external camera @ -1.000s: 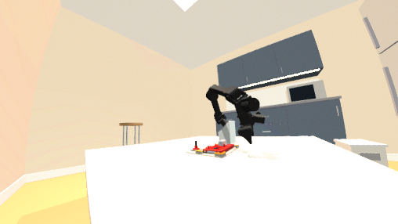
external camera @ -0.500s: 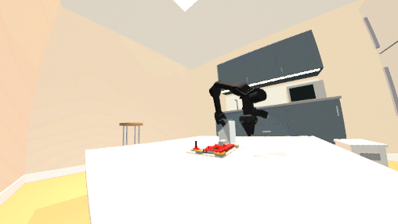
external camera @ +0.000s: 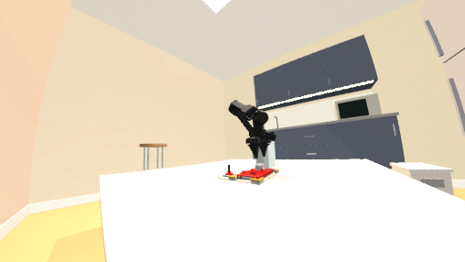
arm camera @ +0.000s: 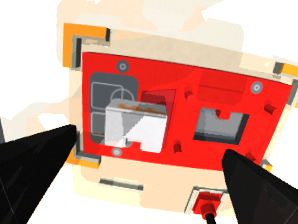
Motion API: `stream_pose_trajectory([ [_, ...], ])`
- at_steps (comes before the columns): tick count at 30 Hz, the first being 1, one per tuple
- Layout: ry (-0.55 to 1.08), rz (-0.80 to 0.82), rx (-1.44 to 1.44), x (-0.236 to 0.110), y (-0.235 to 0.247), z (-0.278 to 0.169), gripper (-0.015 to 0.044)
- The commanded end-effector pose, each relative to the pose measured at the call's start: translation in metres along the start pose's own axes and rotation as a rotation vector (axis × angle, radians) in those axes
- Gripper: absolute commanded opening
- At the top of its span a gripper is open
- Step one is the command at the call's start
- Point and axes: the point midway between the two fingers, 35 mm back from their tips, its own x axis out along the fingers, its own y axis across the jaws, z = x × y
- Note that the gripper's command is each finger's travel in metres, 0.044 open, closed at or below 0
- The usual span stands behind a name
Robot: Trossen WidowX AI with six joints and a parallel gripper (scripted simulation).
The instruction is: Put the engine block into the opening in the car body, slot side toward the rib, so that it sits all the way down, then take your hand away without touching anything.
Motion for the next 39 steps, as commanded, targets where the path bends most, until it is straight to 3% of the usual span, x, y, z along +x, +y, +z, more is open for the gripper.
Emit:
stream_pose_trajectory([
  [1,0.009,-0.001,-0.012,0.004,0.010,-0.016,0.0440],
  [35,0.011,-0.001,-0.012,0.054,0.013,-0.015,0.0440],
  [39,0.011,-0.001,-0.012,0.054,0.013,-0.015,0.0335],
])
